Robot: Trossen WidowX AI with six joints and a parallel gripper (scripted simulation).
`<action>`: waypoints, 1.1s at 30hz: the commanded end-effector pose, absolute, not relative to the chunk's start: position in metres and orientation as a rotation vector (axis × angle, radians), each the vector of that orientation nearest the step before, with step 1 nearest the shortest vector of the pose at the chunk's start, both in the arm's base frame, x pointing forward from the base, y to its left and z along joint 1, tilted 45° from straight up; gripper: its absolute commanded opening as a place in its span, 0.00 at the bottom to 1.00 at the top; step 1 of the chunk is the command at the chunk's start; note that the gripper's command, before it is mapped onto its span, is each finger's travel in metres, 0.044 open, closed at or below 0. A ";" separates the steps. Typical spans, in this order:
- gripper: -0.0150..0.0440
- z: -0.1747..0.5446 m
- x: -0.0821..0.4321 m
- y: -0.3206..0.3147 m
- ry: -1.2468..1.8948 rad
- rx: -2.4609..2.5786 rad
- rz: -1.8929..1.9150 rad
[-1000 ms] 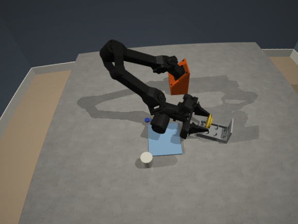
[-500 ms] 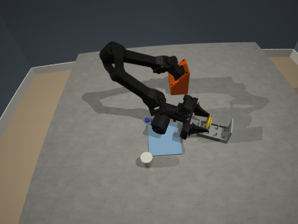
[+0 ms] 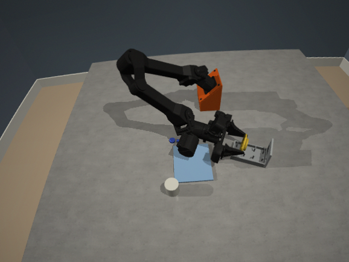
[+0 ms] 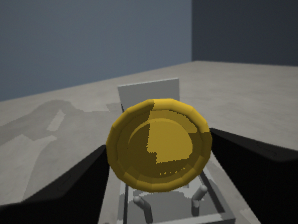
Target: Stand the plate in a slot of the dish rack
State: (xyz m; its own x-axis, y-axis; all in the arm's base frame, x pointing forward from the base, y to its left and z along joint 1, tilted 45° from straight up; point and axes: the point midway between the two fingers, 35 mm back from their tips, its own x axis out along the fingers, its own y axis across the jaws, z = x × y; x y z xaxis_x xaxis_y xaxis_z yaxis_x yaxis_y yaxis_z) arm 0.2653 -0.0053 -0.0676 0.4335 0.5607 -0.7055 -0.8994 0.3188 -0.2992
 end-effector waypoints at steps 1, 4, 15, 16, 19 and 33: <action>0.93 -0.068 0.265 -0.005 0.534 -0.744 1.022; 0.93 -0.068 0.265 -0.005 0.534 -0.744 1.022; 0.93 -0.014 0.276 0.046 0.548 -0.742 1.024; 0.93 -0.005 0.275 0.055 0.546 -0.739 1.022; 0.93 0.015 0.281 0.072 0.537 -0.728 1.019; 0.93 0.010 0.278 0.078 0.812 -0.600 0.952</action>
State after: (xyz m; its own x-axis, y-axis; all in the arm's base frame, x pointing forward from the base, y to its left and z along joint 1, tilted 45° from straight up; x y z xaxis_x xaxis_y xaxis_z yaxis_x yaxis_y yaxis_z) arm 0.2780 0.0767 0.0106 0.3670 0.5099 -0.7780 -0.8991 0.4090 -0.1561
